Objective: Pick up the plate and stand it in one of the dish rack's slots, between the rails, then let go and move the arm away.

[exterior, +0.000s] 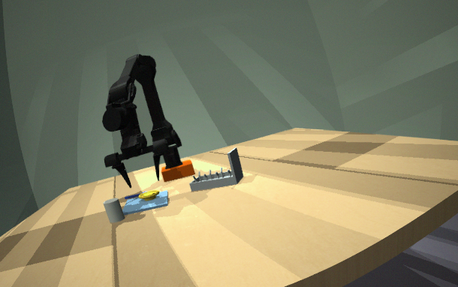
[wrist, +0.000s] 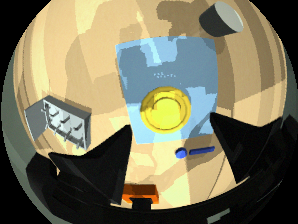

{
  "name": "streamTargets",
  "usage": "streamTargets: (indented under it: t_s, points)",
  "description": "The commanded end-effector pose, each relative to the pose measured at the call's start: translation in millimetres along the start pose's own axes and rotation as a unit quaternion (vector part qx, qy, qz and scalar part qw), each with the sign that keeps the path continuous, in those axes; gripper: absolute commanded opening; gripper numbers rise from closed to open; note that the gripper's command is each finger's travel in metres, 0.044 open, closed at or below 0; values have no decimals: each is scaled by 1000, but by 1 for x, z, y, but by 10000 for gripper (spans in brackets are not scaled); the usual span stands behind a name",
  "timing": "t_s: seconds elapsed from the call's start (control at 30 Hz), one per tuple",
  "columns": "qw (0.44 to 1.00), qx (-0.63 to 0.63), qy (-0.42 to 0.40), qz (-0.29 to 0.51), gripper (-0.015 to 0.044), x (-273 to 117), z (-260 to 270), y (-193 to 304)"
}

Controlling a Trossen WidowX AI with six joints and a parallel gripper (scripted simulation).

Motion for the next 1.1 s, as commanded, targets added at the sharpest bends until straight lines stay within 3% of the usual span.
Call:
streamTargets:
  t_s: [0.0, 0.77, 0.83, 1.07]
  points:
    - [1000, -2, 2, 1, 400, 8, 0, 0]
    - [1000, -2, 1, 1, 400, 42, 2, 4]
    - [1000, -2, 1, 1, 351, 42, 2, 4]
    - [1000, -2, 1, 1, 351, 42, 2, 4]
Point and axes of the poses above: the point midway between the two fingers, 35 mm back from their tips, its own x axis out along the fingers, its own z axis across the jaws, y = z × x, the point moved 1 cm from there along -x, back along the fingers, and after that the axes turned 15 degrees about x, right-handed, at the moved point
